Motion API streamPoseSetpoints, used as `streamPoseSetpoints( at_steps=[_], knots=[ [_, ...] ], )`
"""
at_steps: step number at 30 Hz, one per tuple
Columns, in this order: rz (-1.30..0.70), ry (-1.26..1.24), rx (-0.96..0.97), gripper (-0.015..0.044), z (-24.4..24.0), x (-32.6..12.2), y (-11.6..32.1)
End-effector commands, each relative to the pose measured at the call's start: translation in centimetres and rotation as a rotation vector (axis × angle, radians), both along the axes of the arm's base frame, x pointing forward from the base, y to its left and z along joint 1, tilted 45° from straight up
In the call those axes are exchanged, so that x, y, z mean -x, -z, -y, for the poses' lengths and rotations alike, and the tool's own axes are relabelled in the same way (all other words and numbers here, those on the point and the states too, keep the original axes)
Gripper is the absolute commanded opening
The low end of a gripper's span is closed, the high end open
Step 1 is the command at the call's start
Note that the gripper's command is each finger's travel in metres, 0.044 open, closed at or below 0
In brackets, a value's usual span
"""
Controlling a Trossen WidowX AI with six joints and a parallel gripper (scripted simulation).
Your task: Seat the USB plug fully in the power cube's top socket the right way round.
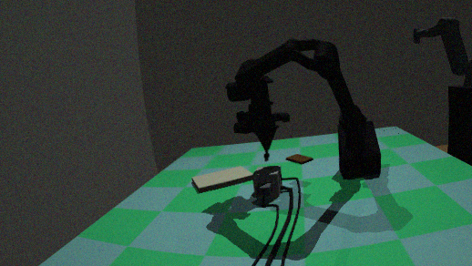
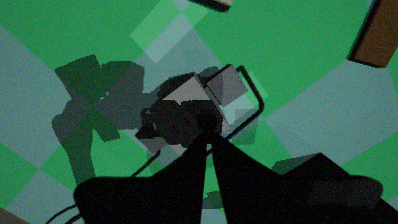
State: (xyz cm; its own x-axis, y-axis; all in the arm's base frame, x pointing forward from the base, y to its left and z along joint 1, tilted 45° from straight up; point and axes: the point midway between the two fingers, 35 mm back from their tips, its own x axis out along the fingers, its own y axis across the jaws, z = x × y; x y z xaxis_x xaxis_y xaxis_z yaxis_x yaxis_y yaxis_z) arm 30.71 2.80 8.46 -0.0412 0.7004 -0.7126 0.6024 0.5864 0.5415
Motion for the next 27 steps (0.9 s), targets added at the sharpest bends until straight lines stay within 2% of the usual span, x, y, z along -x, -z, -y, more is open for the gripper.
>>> streamPoseSetpoints(
  at_steps=[1, 27],
  knots=[
    [-0.076, 0.078, 0.005, 0.0, -0.01, -0.01, 0.02],
    [-0.553, 0.563, 0.033, 0.0, -0.01, -0.01, 0.02]
  ],
)
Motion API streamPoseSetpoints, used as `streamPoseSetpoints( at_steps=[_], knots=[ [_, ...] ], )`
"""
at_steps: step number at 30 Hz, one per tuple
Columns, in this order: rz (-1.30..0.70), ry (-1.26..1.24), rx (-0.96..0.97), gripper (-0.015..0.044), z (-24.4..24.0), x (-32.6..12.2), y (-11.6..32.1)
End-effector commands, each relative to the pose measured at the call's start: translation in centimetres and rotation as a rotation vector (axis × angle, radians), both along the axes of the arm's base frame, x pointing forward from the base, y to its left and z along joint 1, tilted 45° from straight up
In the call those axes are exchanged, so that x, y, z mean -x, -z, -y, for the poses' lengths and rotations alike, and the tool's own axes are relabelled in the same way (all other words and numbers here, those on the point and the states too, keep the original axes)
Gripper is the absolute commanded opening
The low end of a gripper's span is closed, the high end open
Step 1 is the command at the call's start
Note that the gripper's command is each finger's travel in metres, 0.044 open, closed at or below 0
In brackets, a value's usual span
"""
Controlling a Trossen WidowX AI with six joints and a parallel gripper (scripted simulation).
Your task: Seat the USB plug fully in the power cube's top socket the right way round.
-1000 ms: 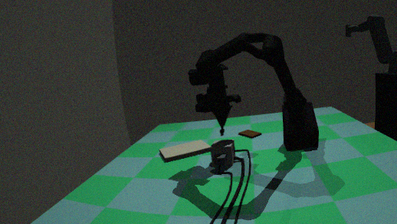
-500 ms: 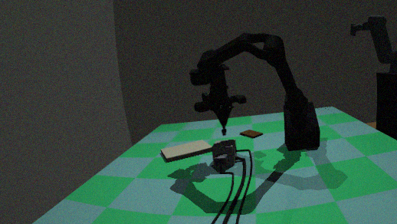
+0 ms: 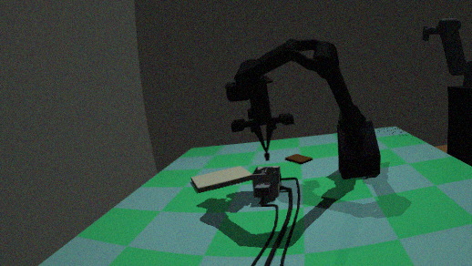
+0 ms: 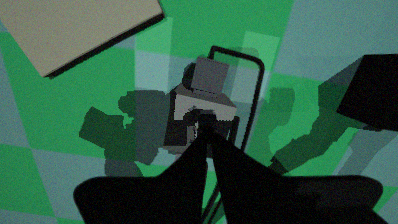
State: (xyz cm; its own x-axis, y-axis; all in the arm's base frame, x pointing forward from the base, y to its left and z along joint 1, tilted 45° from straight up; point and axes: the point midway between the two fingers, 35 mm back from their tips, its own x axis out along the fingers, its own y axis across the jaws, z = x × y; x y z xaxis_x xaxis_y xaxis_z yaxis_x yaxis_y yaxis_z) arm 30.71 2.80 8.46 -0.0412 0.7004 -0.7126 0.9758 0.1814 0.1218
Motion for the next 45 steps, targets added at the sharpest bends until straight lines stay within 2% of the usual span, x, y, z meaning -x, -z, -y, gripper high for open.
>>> streamPoseSetpoints(
  at_steps=[1, 7, 45],
  knots=[
    [-0.076, 0.078, 0.005, 0.0, -0.01, -0.01, 0.02],
    [-0.159, 0.162, 0.01, 0.0, -0.01, -0.01, 0.02],
    [-0.157, 0.158, -0.013, 0.0, -0.33, -0.05, 0.1]
  ],
)
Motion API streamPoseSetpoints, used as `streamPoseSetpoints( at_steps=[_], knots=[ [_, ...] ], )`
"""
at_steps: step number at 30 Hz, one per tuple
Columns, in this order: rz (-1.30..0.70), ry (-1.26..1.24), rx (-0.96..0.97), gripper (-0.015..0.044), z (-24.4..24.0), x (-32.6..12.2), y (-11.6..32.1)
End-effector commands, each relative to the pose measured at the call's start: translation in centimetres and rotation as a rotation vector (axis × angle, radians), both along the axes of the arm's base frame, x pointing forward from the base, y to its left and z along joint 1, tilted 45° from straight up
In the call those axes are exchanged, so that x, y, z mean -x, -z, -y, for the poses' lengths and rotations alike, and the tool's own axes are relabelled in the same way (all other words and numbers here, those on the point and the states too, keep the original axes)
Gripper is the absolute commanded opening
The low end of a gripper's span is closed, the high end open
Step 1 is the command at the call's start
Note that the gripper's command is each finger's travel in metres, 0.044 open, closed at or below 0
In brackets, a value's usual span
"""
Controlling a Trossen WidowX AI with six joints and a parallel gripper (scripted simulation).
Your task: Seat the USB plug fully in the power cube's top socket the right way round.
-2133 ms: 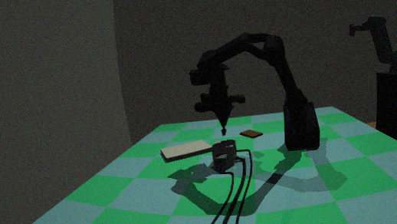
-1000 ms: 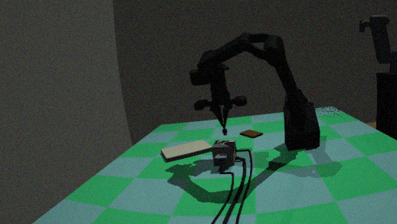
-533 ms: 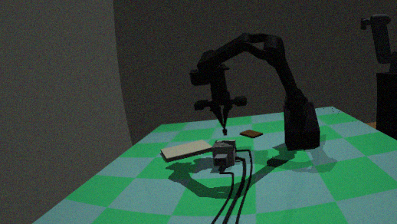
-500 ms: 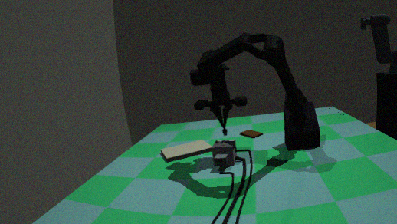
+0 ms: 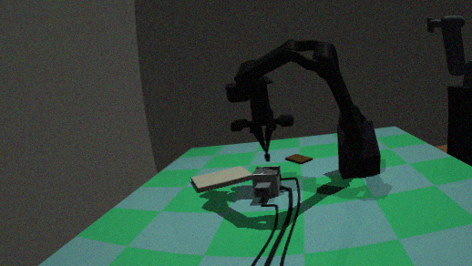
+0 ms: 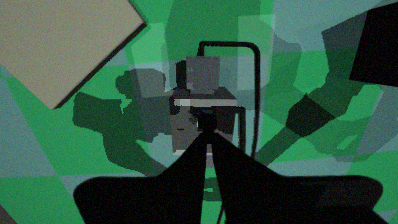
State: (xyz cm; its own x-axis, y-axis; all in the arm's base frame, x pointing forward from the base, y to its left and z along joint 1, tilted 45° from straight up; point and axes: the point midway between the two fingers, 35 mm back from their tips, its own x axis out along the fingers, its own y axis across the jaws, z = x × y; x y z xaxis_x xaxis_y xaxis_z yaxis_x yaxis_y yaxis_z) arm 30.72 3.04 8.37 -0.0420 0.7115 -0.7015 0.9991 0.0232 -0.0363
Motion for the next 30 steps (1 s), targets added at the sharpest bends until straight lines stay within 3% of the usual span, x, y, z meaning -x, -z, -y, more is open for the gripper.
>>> streamPoseSetpoints(
  at_steps=[1, 30],
  knots=[
    [0.004, -0.001, -0.007, 0.0, -0.1, -0.05, 0.02],
    [0.003, 0.001, -0.031, 0.0, -0.48, -0.08, 0.12]
  ],
)
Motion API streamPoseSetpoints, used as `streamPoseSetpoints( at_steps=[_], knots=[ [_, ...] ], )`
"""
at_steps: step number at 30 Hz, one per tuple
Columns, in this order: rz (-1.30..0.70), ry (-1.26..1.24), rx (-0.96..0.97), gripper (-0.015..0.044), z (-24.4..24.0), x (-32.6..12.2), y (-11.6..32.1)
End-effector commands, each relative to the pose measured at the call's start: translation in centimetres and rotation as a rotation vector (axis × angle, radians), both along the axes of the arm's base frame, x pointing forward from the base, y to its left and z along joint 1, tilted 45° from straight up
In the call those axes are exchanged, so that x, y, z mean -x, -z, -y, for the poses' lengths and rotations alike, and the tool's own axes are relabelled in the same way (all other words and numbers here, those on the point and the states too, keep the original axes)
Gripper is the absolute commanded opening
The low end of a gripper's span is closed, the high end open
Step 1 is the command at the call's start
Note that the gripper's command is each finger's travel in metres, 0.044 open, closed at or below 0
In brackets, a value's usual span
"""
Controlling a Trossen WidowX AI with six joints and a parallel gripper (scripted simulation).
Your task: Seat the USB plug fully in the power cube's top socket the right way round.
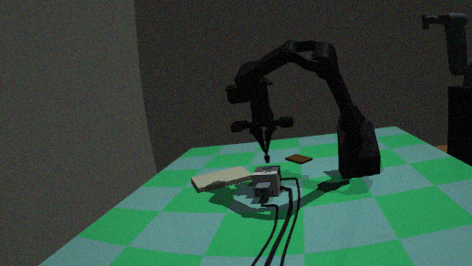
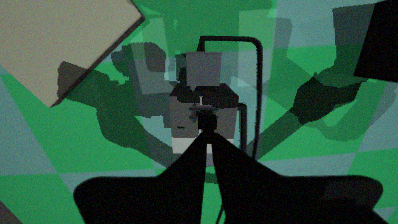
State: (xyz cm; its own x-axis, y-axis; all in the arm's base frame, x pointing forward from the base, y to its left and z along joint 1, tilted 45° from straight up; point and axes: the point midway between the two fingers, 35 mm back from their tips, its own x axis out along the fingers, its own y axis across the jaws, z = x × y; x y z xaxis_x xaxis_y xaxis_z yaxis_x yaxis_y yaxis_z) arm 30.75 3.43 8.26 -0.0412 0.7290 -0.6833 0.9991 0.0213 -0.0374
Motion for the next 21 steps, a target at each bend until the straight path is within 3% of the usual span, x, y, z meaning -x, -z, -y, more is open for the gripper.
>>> streamPoseSetpoints(
  at_steps=[1, 21],
  knots=[
    [0.005, -0.001, -0.007, 0.0, -0.1, -0.05, 0.02],
    [0.004, 0.0, -0.024, 0.0, -0.36, -0.07, 0.09]
  ],
)
